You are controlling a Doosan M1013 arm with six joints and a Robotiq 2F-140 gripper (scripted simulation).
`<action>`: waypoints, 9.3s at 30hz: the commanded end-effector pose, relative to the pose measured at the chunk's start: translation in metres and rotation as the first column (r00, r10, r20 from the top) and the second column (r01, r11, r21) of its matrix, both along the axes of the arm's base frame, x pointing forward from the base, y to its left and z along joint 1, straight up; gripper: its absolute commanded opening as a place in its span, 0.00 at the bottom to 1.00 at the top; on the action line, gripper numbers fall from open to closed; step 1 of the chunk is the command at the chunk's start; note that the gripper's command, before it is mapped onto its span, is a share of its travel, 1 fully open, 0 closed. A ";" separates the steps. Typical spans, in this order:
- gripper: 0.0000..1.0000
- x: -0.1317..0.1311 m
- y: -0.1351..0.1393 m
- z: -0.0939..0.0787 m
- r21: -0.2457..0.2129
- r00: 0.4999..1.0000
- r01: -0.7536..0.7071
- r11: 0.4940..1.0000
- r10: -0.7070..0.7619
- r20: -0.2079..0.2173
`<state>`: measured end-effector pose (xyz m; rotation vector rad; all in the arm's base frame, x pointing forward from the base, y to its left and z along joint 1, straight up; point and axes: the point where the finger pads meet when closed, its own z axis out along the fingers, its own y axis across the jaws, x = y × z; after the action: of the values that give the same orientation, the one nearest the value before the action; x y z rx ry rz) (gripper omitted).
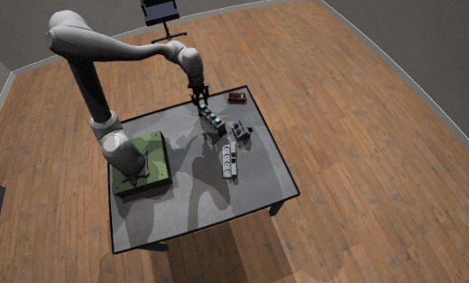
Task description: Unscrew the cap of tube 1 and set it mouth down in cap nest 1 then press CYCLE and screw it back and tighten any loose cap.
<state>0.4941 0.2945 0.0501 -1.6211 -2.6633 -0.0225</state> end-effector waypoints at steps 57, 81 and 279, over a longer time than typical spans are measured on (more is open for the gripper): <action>0.30 0.000 0.000 0.001 -0.027 0.876 -0.482 0.876 0.482 0.011; 0.41 0.000 0.000 0.001 -0.026 0.989 0.145 0.989 -0.145 0.012; 0.30 0.000 0.000 0.002 -0.027 0.856 0.517 0.855 -0.517 0.014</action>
<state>0.4939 0.2946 0.0519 -2.2953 -2.1476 0.0047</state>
